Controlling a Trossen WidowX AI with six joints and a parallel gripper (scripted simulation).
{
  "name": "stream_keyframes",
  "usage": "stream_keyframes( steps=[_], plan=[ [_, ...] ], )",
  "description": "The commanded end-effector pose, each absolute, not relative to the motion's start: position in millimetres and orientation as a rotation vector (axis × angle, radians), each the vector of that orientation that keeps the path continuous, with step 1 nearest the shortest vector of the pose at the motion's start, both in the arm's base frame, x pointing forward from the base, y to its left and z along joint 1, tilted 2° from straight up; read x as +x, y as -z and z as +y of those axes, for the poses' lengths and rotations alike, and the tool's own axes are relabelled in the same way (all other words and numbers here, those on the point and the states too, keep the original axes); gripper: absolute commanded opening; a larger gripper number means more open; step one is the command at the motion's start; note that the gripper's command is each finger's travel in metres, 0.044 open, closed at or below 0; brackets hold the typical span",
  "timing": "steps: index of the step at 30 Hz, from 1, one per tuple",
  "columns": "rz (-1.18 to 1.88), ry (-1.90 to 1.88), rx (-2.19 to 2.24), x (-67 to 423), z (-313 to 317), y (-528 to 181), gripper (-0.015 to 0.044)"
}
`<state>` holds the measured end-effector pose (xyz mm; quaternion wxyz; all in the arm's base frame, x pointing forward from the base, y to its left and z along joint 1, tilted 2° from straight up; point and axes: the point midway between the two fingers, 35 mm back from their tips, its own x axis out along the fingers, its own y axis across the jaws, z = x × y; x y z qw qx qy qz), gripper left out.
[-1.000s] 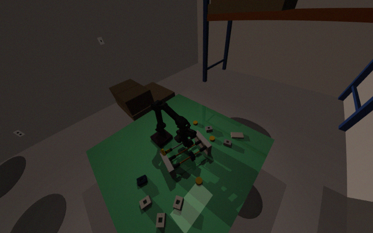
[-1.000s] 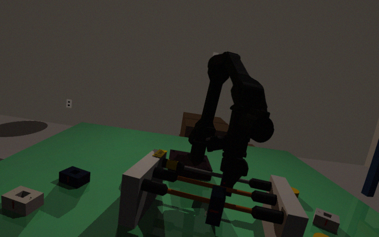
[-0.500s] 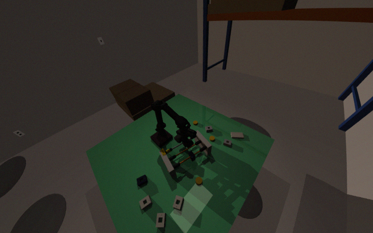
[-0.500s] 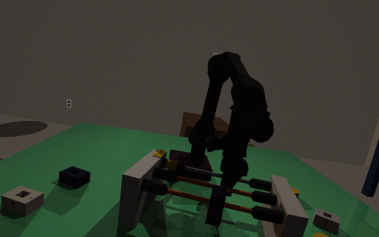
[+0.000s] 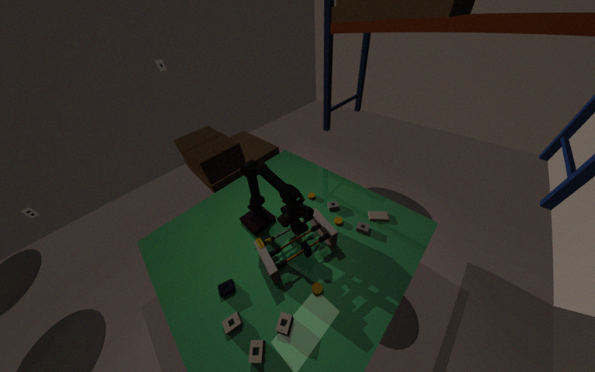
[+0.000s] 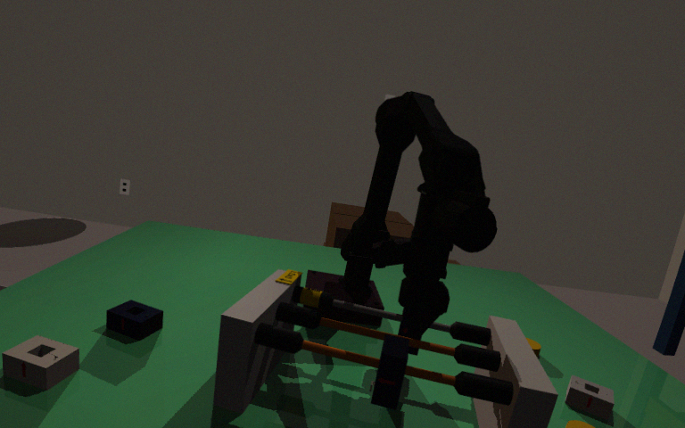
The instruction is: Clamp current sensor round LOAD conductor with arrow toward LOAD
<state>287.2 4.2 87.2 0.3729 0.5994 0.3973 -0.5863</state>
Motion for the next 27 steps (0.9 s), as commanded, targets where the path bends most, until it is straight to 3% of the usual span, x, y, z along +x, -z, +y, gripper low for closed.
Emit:
stream_keyframes(
  steps=[1, 6, 27],
  plan=[
    [1.004, 1.484, 1.547, 292, 2, -123, 0.0440],
    [0.997, 1.483, 1.550, 285, -1, -180, 0.0440],
    [0.997, 1.483, 1.550, 285, -1, -182, 0.0440]
  ],
)
